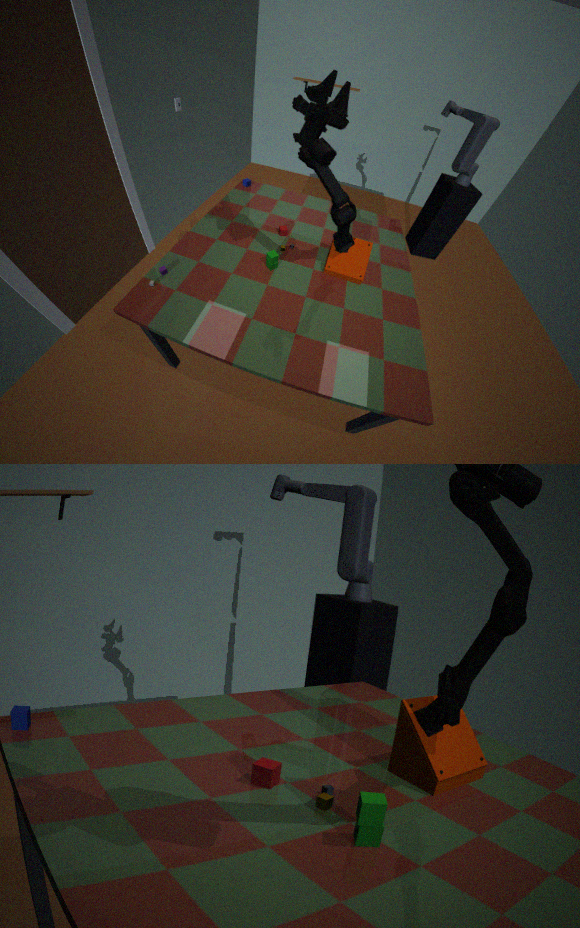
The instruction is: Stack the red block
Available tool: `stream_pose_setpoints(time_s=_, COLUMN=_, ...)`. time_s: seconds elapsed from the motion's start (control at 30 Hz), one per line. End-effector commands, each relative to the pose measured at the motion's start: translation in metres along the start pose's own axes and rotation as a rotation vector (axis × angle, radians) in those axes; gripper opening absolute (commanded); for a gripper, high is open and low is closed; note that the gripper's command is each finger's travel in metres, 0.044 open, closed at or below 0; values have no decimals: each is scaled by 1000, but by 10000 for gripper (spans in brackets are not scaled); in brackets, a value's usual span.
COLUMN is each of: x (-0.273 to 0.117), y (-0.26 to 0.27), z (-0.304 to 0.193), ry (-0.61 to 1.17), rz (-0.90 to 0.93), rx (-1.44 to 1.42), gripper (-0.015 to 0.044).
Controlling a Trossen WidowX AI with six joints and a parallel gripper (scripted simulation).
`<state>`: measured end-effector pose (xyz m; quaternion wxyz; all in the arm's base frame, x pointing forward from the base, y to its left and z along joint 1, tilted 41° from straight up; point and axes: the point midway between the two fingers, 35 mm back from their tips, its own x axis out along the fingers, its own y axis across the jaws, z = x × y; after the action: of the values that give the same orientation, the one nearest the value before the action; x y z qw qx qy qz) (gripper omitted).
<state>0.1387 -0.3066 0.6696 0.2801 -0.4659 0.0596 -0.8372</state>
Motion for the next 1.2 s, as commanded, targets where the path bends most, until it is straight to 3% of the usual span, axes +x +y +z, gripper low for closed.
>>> stream_pose_setpoints(time_s=0.0, x=-1, y=2, z=1, ry=-6, rz=6, rx=-3, gripper=426)
stream_pose_setpoints(time_s=0.43, x=-88, y=176, z=53, ry=-400, rz=497, rx=-168, gripper=440)
stream_pose_setpoints(time_s=0.8, x=-233, y=305, z=48, ry=-671, rz=1041, rx=-228, gripper=440)
stream_pose_setpoints(time_s=1.17, x=-402, y=369, z=-8, ry=-796, rz=1649, rx=-263, gripper=440)
